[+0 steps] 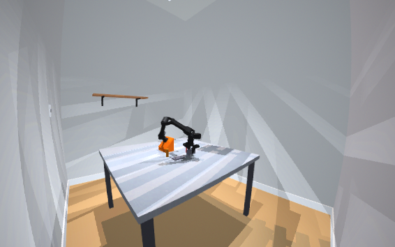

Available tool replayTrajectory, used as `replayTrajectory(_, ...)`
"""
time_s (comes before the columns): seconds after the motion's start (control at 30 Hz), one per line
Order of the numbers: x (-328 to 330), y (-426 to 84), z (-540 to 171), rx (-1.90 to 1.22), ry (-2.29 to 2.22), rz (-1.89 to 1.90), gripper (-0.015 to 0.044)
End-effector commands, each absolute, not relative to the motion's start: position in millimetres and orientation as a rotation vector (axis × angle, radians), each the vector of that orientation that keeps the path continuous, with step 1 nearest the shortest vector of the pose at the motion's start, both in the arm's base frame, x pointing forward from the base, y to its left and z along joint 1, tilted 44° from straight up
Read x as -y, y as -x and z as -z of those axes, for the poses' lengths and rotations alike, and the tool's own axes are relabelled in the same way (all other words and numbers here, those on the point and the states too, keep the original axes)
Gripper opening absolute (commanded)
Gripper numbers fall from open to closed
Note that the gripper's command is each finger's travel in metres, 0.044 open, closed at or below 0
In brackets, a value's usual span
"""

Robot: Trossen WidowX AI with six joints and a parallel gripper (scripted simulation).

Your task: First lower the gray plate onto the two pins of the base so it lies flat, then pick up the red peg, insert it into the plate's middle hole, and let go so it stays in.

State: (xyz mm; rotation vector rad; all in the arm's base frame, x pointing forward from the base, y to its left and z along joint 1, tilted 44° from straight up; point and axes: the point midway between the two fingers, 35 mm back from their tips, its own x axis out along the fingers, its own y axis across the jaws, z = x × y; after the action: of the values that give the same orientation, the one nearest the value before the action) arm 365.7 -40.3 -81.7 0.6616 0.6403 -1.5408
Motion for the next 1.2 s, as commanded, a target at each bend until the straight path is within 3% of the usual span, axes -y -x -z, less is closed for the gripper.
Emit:
replayTrajectory(0.0, 32.3, -367.8, 75.6, -0.645, -0.668, 1.54, 0.0)
replayTrajectory(1.17, -41.8, -365.7, -0.6, -0.614, -0.672, 1.587, 0.0)
